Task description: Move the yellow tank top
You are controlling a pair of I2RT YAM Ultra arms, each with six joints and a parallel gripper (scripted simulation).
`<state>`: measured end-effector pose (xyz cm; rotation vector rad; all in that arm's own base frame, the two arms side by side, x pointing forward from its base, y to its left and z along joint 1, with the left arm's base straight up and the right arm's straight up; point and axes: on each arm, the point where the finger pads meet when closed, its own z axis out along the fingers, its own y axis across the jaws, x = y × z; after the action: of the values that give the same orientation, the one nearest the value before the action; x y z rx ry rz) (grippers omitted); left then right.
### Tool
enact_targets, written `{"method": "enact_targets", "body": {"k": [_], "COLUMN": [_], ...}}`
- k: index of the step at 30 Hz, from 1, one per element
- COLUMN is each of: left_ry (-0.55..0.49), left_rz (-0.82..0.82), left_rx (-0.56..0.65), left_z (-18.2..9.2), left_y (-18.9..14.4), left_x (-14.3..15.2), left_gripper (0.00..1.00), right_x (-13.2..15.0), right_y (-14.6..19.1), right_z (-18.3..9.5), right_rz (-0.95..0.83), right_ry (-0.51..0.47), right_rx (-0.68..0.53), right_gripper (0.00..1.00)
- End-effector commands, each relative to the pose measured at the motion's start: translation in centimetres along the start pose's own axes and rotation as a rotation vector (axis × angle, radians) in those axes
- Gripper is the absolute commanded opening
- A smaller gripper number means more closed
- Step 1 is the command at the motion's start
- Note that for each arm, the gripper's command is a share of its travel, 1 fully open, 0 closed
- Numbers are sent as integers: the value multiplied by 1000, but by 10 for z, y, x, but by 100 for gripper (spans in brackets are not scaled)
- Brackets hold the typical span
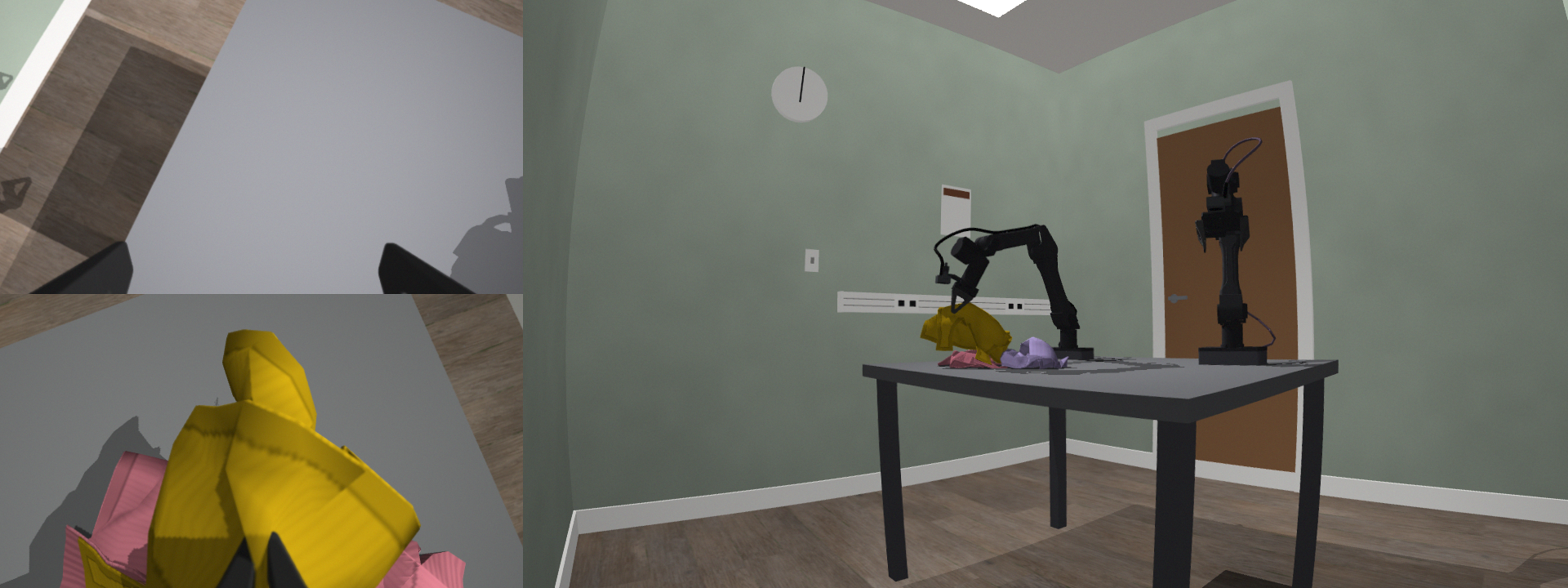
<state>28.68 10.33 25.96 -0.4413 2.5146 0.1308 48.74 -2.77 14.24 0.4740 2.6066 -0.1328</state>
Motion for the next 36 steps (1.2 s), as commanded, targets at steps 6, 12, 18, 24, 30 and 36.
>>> {"method": "enact_targets", "body": {"k": [6, 12, 18, 24, 30, 36], "left_ry": [-78, -78, -78, -78, -78, -78], "left_rz": [11, 11, 11, 11, 11, 11], "left_rx": [2, 2, 2, 2, 2, 2], "left_z": [-20, -20, -20, -20, -20, -20], "left_y": [-2, -2, -2, -2, -2, -2], "left_x": [-17, -17, -17, -17, -17, -17], "left_gripper": [92, 92, 92, 92, 92, 92], "right_x": [-42, -49, -59, -67, -71, -78], "right_y": [-1, -1, -3, -4, -5, -10], "right_z": [-69, -84, -109, -134, -150, -176], "right_rz": [3, 3, 4, 6, 8, 16], "right_ry": [-159, -189, -240, -288, -317, -366], "right_rx": [-7, -10, -7, -6, -9, -4], "right_gripper": [0, 0, 0, 0, 0, 0]}}
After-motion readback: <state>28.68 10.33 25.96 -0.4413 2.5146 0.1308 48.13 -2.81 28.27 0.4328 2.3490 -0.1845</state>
